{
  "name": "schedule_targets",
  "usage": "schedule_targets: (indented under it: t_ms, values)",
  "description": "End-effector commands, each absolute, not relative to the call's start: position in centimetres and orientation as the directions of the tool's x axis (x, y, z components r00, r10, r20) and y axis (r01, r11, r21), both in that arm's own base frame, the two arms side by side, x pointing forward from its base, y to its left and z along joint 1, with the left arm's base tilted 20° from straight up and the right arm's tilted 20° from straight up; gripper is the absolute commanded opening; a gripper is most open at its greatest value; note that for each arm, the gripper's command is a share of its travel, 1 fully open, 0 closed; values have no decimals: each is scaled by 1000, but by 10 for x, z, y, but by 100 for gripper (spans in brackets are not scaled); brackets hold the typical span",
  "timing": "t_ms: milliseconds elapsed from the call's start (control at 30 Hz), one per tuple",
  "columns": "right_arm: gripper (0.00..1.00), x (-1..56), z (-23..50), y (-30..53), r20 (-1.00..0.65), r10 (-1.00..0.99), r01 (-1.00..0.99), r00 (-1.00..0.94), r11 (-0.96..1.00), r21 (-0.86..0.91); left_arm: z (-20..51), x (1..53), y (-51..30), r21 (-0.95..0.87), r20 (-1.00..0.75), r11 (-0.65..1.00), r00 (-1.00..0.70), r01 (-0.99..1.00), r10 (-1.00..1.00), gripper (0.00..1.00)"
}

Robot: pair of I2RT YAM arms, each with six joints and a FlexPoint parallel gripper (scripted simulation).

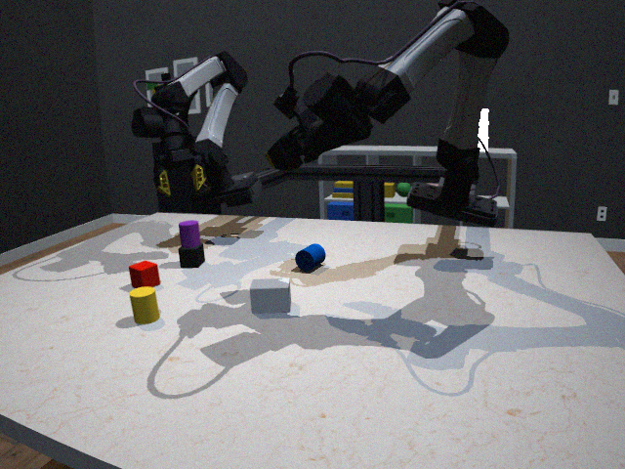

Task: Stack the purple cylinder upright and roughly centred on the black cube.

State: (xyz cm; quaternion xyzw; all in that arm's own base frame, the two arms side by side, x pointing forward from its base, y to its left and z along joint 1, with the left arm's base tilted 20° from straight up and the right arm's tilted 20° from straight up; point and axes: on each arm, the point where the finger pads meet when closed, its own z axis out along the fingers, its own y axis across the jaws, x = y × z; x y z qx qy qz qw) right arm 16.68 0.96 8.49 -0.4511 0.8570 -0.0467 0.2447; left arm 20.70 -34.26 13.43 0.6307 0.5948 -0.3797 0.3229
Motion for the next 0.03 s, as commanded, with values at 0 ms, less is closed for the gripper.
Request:
schedule_targets:
  t_ms: [0]
  values:
    - [74, 177, 94, 12, -407, -803, -745, -435, 575, -338, 127, 206, -340, -73, -854, -76, -24, 994, 520, 61]
